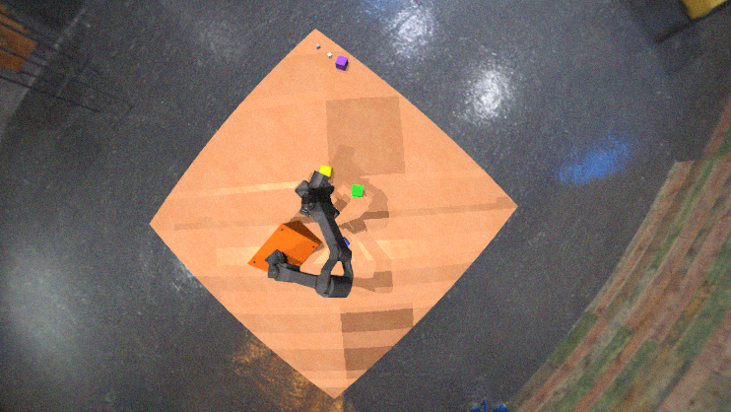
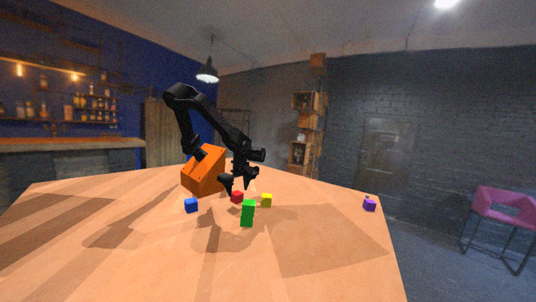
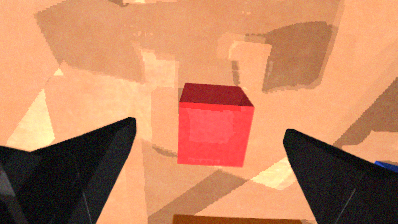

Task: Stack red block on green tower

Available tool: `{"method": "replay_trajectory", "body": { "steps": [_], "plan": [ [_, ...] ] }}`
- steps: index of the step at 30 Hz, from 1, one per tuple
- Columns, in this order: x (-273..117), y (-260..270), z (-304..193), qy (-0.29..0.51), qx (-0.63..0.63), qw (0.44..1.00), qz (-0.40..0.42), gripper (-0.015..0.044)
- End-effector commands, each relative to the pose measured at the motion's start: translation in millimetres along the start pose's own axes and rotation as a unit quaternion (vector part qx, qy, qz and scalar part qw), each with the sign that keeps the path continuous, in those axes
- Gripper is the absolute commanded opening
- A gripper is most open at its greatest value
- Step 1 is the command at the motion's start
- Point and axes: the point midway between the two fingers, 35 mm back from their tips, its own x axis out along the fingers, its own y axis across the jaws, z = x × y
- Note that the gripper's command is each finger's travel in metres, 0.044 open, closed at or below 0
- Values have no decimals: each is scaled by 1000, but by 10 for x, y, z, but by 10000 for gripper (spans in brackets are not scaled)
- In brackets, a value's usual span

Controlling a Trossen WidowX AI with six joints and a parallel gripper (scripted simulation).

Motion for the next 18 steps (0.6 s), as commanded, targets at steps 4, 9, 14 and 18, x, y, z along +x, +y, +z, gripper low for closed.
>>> {"method": "replay_trajectory", "body": {
  "steps": [4, 9, 14, 18],
  "plan": [
    [123, -7, -35, 3, -6, 1000, -3, 440],
    [203, -10, -38, 3, -6, 1000, -3, 440],
    [282, -15, -45, 3, -6, 1000, -4, 440],
    [334, -19, -50, 3, -6, 1000, -5, 440]
  ]
}}
